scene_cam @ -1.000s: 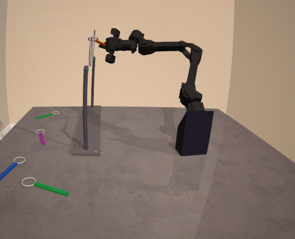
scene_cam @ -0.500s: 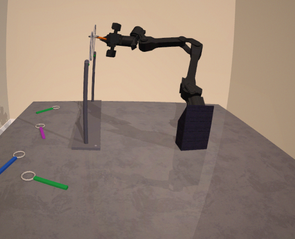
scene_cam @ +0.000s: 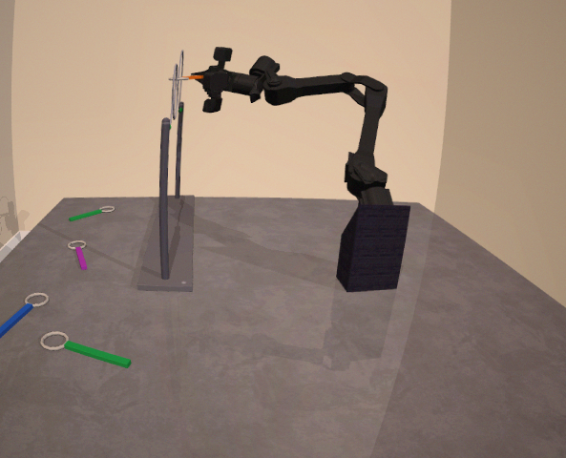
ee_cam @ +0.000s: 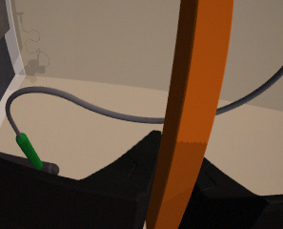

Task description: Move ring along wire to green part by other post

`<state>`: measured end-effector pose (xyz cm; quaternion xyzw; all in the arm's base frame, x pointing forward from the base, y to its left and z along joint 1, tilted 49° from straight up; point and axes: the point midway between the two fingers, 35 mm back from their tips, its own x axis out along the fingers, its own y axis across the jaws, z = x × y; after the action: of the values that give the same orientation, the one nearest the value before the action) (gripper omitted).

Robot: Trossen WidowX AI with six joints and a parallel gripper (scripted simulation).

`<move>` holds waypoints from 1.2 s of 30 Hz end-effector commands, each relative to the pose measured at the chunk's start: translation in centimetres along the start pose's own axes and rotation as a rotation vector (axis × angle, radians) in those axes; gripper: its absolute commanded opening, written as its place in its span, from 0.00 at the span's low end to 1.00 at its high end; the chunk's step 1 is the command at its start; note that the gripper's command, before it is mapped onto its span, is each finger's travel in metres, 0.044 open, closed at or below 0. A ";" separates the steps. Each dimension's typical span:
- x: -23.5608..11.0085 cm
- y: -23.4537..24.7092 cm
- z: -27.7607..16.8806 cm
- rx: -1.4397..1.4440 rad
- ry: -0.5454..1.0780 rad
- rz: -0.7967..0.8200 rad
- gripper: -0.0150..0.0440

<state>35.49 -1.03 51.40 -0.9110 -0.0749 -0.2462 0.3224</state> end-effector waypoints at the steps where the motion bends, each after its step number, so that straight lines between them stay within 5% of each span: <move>1: 0.0 -0.1 0.2 -0.049 -0.011 -0.030 0.00; 36: 0.1 0.2 -0.2 -0.279 -0.036 -0.162 0.00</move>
<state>35.46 -1.00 51.65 -0.9430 -0.1163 -0.2641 0.1661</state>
